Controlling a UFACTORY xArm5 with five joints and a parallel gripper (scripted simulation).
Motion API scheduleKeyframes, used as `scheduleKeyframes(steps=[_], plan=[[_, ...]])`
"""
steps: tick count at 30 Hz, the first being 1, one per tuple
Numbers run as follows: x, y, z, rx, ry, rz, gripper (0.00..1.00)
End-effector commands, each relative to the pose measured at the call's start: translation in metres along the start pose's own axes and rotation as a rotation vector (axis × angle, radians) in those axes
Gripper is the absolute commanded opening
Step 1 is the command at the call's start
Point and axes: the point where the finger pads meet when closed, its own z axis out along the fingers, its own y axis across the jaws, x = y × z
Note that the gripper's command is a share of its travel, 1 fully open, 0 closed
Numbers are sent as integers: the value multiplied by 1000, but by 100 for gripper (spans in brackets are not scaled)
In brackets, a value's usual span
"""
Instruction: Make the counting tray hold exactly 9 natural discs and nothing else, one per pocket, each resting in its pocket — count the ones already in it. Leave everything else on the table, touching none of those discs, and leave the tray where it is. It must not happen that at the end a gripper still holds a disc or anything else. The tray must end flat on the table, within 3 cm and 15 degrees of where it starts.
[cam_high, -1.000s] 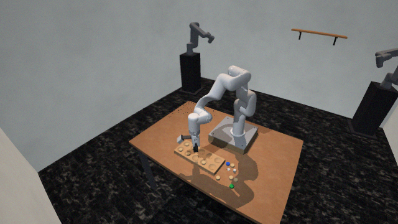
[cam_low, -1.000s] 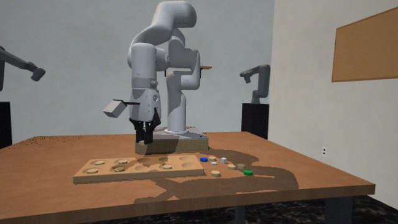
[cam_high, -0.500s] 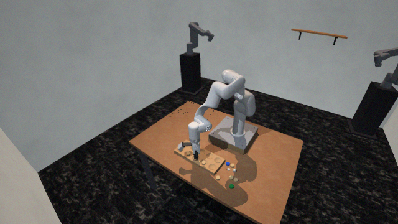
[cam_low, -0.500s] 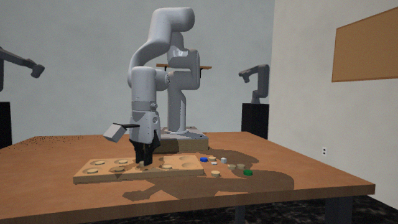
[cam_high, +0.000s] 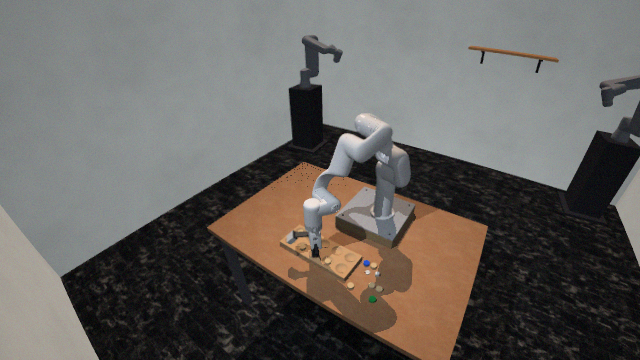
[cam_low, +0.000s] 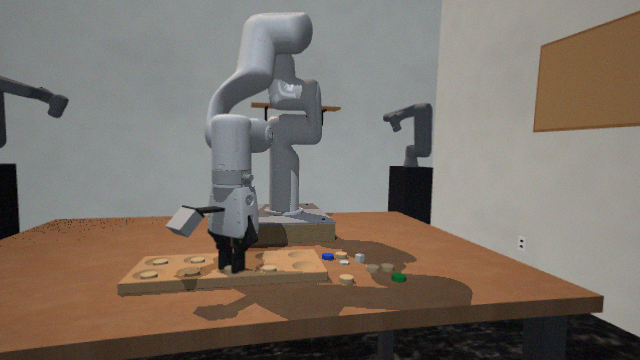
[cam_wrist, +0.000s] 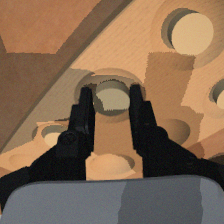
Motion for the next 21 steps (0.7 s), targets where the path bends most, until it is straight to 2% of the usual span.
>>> scheduleKeyframes(steps=[1, 9, 10, 21], plan=[[1, -1, -1, 2, 3, 0, 0], [1, -1, -1, 2, 3, 0, 0], [1, -1, -1, 2, 3, 0, 33], [1, -1, -1, 2, 3, 0, 33]])
